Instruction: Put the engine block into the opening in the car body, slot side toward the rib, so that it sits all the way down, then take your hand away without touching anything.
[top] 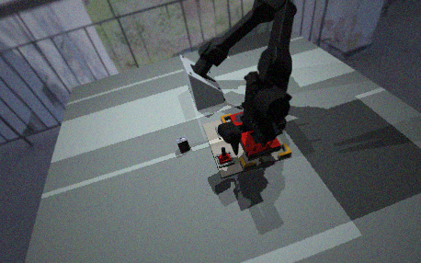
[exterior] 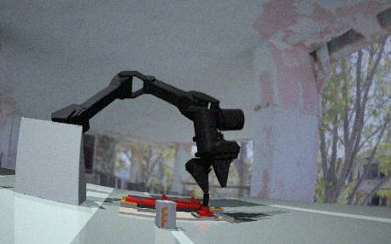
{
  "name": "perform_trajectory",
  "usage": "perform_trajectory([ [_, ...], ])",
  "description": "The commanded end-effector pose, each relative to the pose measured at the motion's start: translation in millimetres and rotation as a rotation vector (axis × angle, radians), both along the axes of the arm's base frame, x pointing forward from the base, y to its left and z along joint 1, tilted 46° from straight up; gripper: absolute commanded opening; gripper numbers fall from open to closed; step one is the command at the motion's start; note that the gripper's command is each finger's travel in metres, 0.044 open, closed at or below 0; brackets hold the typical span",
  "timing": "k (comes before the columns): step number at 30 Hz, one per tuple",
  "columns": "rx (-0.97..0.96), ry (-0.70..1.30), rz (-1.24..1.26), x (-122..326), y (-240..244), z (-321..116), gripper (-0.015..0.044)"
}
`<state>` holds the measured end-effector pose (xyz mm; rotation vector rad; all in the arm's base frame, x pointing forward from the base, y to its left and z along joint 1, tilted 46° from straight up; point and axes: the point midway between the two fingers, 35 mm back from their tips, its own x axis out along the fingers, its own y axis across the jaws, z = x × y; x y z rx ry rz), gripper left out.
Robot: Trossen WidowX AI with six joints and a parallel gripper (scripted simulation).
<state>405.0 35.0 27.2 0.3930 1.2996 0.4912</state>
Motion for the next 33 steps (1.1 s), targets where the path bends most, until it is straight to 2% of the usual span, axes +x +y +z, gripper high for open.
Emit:
perform_trajectory([
  [1, -0.005, 0.069, 0.010, -23, -56, -37, 0.0440],
  [8, 0.087, 0.149, 0.040, -89, -133, -89, 0.0440],
  [13, 0.198, 0.155, 0.050, -141, -162, -111, 0.0440],
  [19, 0.203, 0.155, 0.050, -146, -162, -111, 0.0440],
  [23, 0.204, 0.154, 0.050, -144, -143, -129, 0.0440],
  [33, 0.204, 0.154, 0.050, -145, -130, -140, 0.0440],
])
